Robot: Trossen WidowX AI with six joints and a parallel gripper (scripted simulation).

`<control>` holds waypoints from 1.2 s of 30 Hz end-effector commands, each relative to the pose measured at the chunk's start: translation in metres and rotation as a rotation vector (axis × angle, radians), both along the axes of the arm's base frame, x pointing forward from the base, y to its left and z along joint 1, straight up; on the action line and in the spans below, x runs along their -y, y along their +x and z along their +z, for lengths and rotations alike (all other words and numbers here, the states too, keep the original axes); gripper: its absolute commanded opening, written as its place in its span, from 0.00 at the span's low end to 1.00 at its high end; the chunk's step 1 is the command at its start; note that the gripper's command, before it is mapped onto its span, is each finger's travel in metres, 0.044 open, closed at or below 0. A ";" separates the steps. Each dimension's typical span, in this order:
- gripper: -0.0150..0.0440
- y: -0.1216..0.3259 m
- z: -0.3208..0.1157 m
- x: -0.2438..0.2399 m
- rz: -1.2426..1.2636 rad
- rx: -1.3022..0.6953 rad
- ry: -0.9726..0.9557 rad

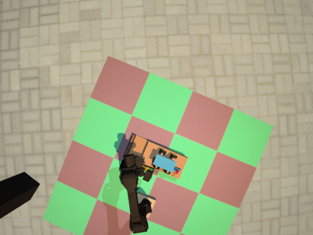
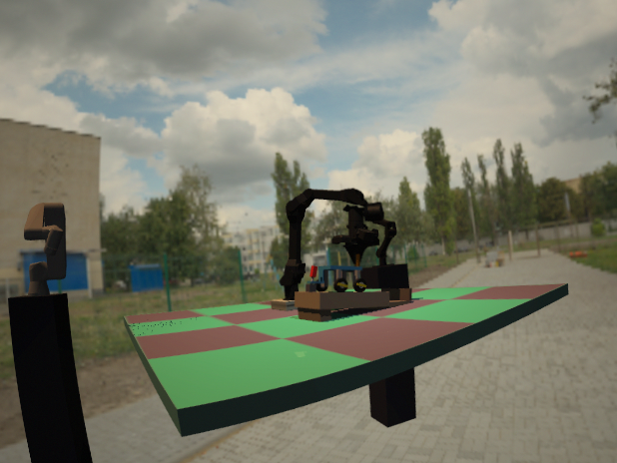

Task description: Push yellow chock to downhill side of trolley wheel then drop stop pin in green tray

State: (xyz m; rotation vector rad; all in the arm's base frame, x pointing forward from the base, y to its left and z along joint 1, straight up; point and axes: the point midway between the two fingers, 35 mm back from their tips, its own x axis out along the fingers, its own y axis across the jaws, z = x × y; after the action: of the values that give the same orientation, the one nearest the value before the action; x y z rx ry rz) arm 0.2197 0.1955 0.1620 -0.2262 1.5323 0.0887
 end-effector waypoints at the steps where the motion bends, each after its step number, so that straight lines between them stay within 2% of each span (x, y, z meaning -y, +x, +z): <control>1: 0.25 0.011 -0.003 -0.003 0.000 0.001 -0.012; 11: 0.25 0.025 -0.008 -0.007 0.000 0.002 -0.011; 36: 0.25 0.028 -0.064 -0.002 0.000 0.002 -0.012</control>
State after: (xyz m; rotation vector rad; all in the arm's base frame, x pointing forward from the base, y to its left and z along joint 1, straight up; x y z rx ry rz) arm 0.2479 0.2005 0.1070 -0.2218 1.5246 0.0859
